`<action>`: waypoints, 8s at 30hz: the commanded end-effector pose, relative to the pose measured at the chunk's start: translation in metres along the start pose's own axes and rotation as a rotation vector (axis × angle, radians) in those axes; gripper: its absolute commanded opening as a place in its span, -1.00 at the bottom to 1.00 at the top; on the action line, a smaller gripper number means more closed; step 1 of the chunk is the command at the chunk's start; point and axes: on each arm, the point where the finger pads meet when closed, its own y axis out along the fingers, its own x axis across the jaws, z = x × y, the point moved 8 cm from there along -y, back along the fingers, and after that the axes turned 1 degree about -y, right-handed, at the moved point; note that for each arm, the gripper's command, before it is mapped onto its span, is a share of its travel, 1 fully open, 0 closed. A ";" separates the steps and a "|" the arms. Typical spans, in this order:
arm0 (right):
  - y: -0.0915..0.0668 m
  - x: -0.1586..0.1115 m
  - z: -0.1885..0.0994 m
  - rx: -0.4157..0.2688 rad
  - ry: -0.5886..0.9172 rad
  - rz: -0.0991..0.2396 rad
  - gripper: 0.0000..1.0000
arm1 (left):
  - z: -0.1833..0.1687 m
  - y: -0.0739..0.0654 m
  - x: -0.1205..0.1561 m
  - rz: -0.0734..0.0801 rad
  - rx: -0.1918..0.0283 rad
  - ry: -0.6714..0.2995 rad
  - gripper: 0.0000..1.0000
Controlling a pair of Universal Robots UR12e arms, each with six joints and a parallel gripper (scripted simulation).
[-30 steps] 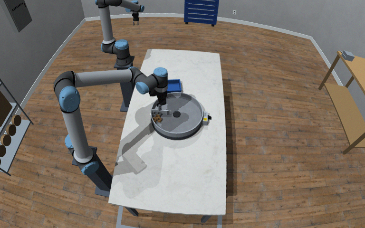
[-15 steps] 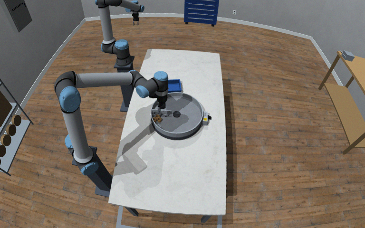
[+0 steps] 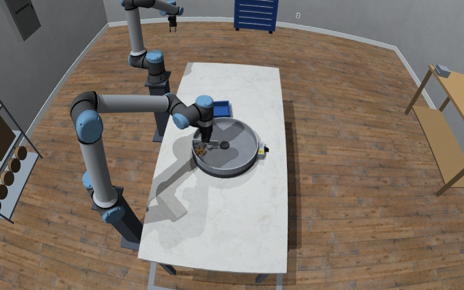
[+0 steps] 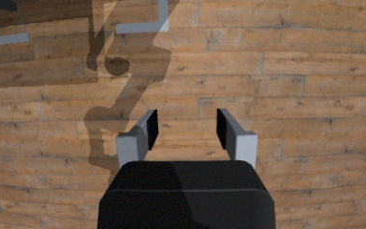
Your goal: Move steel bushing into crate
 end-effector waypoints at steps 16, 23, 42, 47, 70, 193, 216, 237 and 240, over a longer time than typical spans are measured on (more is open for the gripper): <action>0.015 -0.007 -0.002 -0.002 0.239 -0.001 0.52 | -0.001 -0.001 0.000 0.000 -0.002 0.000 1.00; 0.017 -0.008 -0.002 -0.002 0.268 -0.001 0.52 | -0.001 -0.001 0.000 0.000 -0.002 0.000 1.00; 0.018 -0.008 -0.002 -0.002 0.274 -0.001 0.52 | -0.001 -0.001 0.000 0.000 -0.002 0.000 1.00; 0.018 -0.008 -0.002 -0.002 0.274 -0.001 0.52 | -0.001 -0.001 0.000 0.000 -0.002 0.000 1.00; 0.018 -0.008 -0.002 -0.002 0.274 -0.001 0.52 | -0.001 -0.001 0.000 0.000 -0.002 0.000 1.00; 0.018 -0.013 0.006 -0.002 0.275 -0.001 0.52 | -0.001 -0.001 0.000 0.000 -0.002 0.000 1.00; 0.041 -0.013 0.006 -0.002 0.275 -0.001 0.52 | -0.001 -0.001 0.000 0.000 -0.002 0.000 1.00; 0.041 -0.013 0.006 -0.002 0.275 -0.001 0.52 | -0.001 -0.001 0.000 0.000 -0.002 0.000 1.00; 0.041 -0.013 0.006 -0.002 0.275 -0.001 0.52 | -0.001 -0.001 0.000 0.000 -0.002 0.000 1.00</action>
